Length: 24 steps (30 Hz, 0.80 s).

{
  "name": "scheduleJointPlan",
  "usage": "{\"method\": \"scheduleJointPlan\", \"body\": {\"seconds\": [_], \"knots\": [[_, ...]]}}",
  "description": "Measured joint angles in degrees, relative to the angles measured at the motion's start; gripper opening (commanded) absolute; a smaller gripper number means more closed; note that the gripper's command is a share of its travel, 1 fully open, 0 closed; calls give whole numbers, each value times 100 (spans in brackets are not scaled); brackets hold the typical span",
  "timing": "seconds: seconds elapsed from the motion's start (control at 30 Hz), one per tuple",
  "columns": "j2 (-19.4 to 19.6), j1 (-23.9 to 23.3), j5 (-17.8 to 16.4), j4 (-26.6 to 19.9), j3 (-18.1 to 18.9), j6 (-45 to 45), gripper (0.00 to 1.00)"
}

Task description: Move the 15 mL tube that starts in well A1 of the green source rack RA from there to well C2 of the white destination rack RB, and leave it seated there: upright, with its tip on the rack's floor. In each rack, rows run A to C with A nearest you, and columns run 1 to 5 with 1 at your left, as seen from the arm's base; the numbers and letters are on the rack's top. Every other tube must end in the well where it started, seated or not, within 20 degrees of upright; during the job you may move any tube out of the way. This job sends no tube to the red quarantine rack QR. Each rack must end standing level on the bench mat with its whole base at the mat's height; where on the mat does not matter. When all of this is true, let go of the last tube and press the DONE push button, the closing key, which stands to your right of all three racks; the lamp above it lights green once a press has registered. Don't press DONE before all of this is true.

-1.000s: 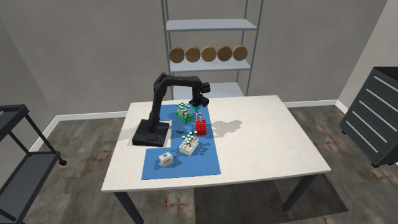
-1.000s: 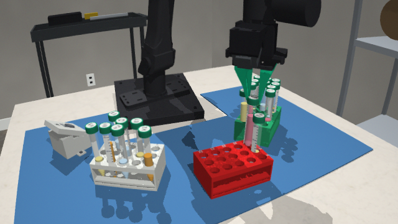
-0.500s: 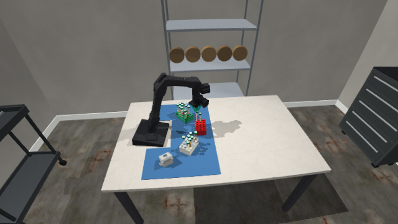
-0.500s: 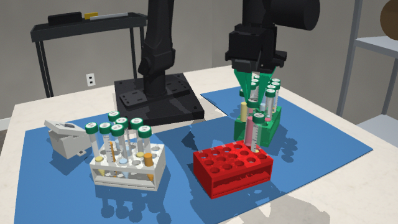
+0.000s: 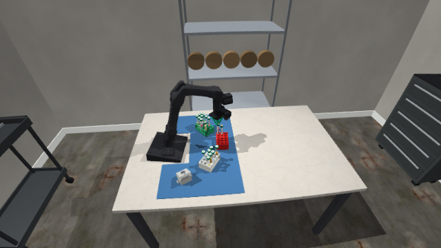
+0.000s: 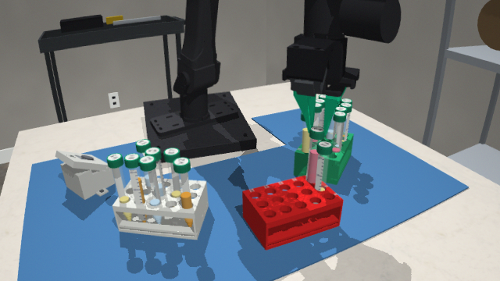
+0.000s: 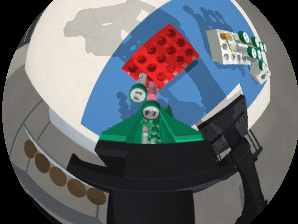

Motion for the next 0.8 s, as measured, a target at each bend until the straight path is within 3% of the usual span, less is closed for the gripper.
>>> {"method": "scheduleJointPlan", "body": {"seconds": [0.8], "knots": [[17,-15,0,221,-203,-13,0]]}}
